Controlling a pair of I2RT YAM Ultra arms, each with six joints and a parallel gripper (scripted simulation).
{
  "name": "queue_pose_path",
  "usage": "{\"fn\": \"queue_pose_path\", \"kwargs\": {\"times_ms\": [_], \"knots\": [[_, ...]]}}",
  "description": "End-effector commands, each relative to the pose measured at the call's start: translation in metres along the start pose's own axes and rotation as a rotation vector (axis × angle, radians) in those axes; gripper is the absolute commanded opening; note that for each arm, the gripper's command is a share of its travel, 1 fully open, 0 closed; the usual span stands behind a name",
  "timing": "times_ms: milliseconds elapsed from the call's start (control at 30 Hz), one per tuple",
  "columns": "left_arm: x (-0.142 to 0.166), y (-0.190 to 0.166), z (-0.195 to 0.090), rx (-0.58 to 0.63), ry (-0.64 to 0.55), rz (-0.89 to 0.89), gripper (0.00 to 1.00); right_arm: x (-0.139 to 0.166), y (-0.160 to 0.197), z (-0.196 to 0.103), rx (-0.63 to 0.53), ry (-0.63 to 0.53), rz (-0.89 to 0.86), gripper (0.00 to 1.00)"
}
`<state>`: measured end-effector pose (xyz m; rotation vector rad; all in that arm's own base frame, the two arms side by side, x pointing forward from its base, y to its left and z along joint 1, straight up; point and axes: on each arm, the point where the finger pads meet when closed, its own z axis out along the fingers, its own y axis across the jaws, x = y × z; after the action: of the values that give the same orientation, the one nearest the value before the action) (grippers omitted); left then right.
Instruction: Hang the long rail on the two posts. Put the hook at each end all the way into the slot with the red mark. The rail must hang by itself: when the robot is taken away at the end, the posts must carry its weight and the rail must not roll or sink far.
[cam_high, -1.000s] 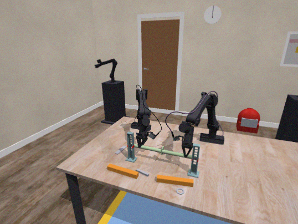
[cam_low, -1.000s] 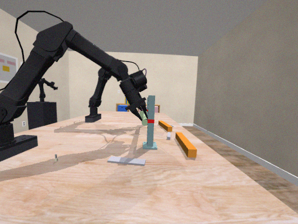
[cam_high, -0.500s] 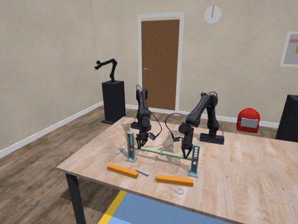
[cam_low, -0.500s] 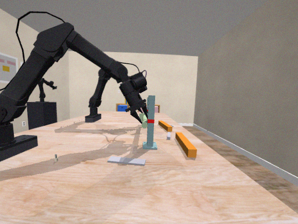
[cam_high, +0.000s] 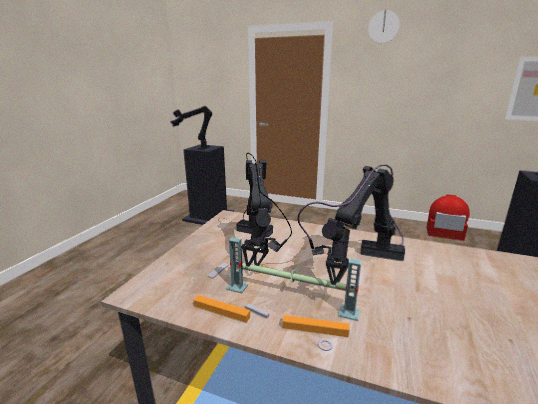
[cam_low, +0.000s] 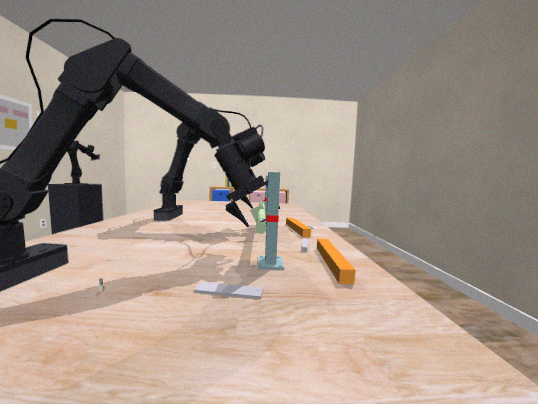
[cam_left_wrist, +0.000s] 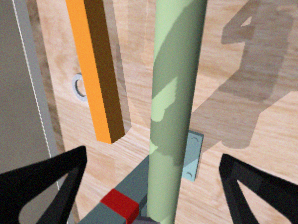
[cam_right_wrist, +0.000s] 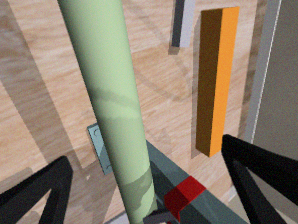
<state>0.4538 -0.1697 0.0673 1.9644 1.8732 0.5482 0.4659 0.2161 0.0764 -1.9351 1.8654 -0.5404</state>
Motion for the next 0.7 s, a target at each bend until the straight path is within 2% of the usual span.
{"fn": "queue_pose_path", "kwargs": {"times_ms": [0,100,200,333,400,467,667], "knots": [[-0.003,0.011,-0.026,-0.054,-0.014,-0.009,1.0,-0.002,-0.005,-0.019,0.014,-0.001,0.002,1.0],[-0.005,0.015,-0.037,-0.07,-0.02,-0.014,1.0,-0.002,0.0,-0.023,0.009,0.0,0.001,1.0],[-0.008,0.03,-0.061,-0.104,-0.033,-0.023,1.0,-0.001,0.009,-0.032,0.005,0.004,-0.001,1.0],[-0.007,0.029,-0.088,-0.106,-0.035,-0.024,1.0,-0.008,-0.014,-0.072,0.061,-0.024,0.017,1.0],[-0.003,0.018,-0.077,-0.067,-0.026,-0.021,1.0,-0.009,-0.017,-0.079,0.067,-0.028,0.02,1.0],[-0.002,0.016,-0.071,-0.062,-0.024,-0.015,1.0,-0.005,-0.009,-0.066,0.039,-0.021,0.013,1.0],[0.001,0.015,-0.069,-0.053,-0.018,-0.024,1.0,-0.001,-0.005,-0.057,0.022,-0.009,0.014,1.0]]}}
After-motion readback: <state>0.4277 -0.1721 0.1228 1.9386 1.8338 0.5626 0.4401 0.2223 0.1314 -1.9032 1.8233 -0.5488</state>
